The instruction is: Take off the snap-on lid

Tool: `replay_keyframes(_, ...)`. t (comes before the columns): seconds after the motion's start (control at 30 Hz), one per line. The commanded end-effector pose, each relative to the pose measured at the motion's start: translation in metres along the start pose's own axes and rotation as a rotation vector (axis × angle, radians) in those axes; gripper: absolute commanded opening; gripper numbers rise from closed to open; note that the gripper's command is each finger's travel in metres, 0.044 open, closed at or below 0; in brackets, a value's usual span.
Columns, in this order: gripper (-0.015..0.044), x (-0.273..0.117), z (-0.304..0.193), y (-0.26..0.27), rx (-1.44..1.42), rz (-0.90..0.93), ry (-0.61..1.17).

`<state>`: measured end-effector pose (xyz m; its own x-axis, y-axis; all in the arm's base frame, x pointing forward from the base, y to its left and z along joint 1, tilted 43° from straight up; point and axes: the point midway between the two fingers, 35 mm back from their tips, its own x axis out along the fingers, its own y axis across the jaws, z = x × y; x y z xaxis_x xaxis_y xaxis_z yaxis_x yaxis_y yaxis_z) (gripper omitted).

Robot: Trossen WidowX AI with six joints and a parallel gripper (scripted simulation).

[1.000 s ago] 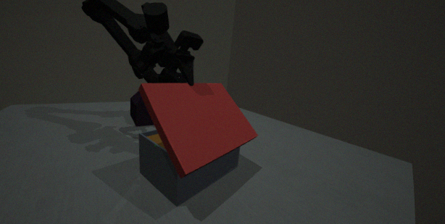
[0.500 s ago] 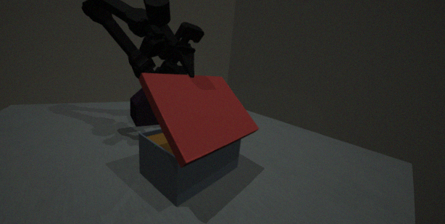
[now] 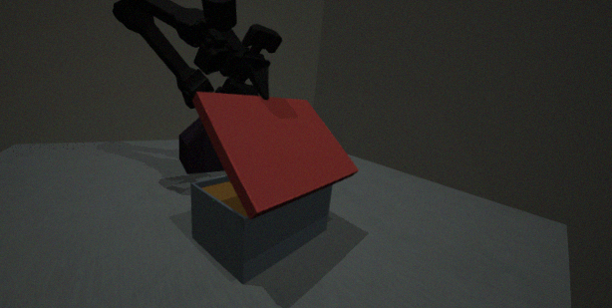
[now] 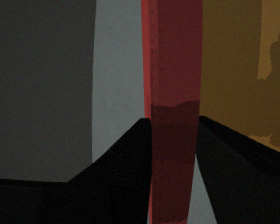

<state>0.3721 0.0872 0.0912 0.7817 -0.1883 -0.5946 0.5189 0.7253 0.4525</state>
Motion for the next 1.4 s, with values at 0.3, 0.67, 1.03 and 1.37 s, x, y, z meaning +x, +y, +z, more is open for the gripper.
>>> replay_keyframes(0.3, 0.0000, -0.002, -0.028, -0.002, 0.000, 0.006, 0.006)
replay_keyframes(0.67, 0.0000, -0.004, -0.050, -0.004, 0.001, 0.006, 0.007)
replay_keyframes(1.03, 0.0000, -0.006, -0.072, -0.005, 0.002, 0.006, 0.008)
replay_keyframes(1.37, 0.0000, -0.008, -0.092, -0.006, 0.003, 0.006, 0.009)
